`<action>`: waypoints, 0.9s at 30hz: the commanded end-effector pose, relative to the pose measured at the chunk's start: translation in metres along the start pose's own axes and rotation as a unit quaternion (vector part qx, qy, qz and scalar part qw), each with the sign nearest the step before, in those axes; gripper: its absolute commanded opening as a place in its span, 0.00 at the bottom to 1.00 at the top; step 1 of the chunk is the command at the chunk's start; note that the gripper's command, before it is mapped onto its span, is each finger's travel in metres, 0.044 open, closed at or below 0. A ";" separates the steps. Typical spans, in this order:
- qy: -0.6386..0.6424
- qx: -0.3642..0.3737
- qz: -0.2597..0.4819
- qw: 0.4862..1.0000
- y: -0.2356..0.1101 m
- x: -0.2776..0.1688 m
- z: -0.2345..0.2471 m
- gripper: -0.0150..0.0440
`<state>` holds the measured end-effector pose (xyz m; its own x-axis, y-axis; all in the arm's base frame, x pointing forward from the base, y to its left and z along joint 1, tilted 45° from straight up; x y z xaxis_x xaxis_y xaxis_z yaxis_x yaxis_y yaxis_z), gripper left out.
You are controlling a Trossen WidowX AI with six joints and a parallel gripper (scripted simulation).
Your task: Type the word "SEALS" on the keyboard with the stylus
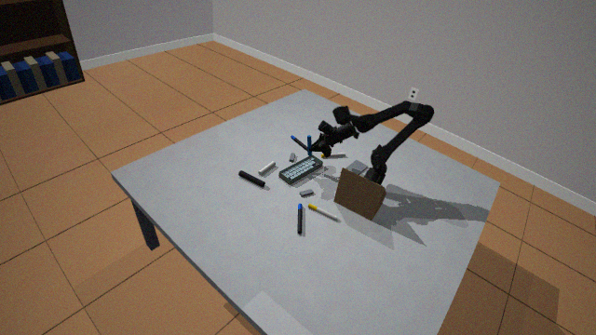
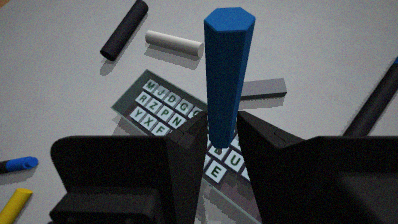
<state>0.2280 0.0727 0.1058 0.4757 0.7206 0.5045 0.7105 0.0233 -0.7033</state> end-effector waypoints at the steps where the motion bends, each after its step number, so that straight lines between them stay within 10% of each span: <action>1: -0.006 -0.016 -0.040 0.999 -0.007 0.001 -0.005 0.25; 27: -0.016 -0.051 -0.101 0.993 0.005 -0.025 -0.023 0.34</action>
<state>0.2311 0.0393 0.1023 0.3130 0.7268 0.6114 0.8384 0.0910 -0.5374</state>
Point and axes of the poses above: the point midway between the two fingers, 35 mm back from their tips, its own y axis out along the fingers, its own z axis across the jaws, x = y × z, the point moved 7 cm from there along -y, back along the fingers, and after that the axes turned 10 degrees about y, right-handed, at the moved point
